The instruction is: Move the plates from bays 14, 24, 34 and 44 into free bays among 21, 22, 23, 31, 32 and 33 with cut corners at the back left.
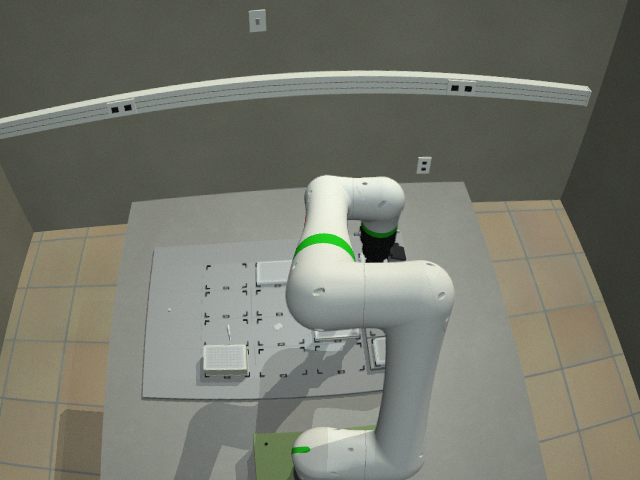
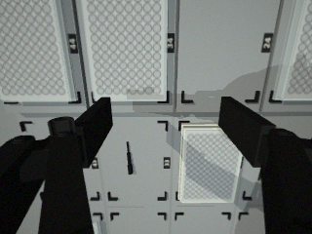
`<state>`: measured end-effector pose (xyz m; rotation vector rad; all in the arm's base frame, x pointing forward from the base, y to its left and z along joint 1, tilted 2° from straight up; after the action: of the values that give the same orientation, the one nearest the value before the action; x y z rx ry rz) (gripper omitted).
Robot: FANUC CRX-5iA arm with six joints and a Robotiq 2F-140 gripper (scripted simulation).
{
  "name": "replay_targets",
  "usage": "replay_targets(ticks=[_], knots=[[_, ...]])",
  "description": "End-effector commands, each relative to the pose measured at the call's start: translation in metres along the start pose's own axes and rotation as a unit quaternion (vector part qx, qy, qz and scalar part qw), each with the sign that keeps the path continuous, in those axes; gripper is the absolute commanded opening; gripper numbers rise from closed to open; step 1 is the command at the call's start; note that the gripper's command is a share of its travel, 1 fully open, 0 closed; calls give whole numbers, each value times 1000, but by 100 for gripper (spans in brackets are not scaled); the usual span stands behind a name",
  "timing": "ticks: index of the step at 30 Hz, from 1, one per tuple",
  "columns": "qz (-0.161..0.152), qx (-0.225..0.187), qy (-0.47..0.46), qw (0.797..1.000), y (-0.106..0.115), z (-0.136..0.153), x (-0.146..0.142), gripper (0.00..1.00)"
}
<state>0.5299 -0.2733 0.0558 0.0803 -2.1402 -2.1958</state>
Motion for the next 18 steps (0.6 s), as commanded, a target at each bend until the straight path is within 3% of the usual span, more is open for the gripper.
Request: replay_targets(ticks=[1, 18], knots=[[0, 0, 0, 1000, 1, -11, -5, 70], [-1, 0, 0, 1000, 1, -67, -24, 70]])
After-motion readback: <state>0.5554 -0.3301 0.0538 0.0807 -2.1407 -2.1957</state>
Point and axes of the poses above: the point where the finger pads meet when closed, its own y axis back along the fingers, its own x axis across the jaws, z = x × y, the point moved 5 cm from there along y, back along the fingers, and after that the axes turned 14 degrees about y, right-handed, at the moved point
